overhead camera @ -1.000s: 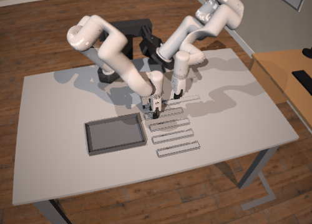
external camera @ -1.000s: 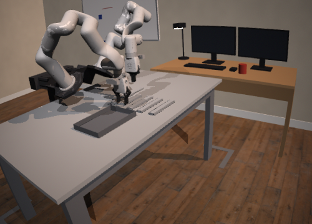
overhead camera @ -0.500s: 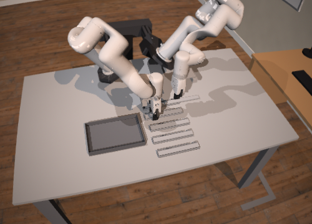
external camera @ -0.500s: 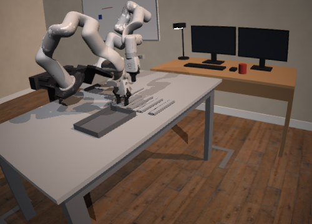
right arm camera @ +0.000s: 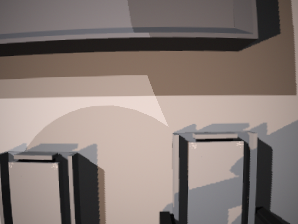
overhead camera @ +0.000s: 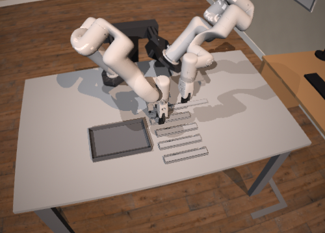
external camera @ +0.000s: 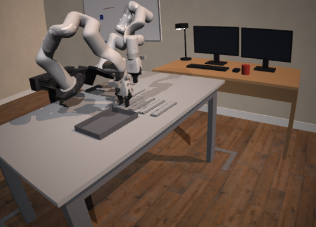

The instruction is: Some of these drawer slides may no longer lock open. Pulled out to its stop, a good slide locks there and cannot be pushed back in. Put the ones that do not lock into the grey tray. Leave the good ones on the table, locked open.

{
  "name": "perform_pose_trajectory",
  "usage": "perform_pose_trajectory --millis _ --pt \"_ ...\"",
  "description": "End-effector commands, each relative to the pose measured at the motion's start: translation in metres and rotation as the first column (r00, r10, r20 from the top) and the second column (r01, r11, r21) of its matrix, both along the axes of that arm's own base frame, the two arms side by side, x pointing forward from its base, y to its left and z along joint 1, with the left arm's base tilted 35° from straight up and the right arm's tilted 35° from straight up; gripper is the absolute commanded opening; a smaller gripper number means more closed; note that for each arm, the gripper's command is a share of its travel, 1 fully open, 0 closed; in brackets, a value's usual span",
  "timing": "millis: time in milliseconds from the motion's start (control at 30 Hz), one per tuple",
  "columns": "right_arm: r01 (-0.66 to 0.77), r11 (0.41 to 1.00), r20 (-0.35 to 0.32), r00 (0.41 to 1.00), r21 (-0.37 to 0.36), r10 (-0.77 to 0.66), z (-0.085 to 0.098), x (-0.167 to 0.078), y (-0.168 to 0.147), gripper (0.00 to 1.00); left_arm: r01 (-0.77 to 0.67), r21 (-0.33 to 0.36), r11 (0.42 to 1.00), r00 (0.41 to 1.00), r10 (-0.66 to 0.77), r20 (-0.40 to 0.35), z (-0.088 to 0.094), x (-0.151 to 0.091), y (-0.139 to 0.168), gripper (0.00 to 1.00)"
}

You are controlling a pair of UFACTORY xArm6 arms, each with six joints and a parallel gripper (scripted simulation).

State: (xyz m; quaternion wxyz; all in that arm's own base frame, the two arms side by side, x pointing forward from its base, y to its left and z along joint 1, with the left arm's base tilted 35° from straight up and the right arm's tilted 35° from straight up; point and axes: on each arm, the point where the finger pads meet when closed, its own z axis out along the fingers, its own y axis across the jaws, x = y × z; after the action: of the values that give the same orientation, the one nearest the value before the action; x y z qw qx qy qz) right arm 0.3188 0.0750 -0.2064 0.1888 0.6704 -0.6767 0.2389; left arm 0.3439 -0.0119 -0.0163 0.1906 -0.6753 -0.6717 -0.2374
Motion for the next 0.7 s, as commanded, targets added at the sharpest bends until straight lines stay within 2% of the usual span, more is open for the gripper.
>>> perform_pose_trajectory --millis 0,400,667 --pt "-0.001 1.0 0.002 1.0 0.002 0.001 0.0 0.001 0.001 0.0 0.001 -0.001 1.0 1.0 -0.001 0.003 0.001 0.001 -0.001 0.0" --pt "-0.001 1.0 0.002 1.0 0.002 0.001 0.001 0.001 0.001 0.0 0.001 -0.001 1.0 1.0 -0.001 0.003 -0.001 0.001 0.0 0.0" --pt "-0.001 1.0 0.002 1.0 0.002 0.001 0.001 0.001 0.001 0.0 0.001 -0.001 1.0 1.0 -0.001 0.003 -0.018 0.003 0.012 0.0"
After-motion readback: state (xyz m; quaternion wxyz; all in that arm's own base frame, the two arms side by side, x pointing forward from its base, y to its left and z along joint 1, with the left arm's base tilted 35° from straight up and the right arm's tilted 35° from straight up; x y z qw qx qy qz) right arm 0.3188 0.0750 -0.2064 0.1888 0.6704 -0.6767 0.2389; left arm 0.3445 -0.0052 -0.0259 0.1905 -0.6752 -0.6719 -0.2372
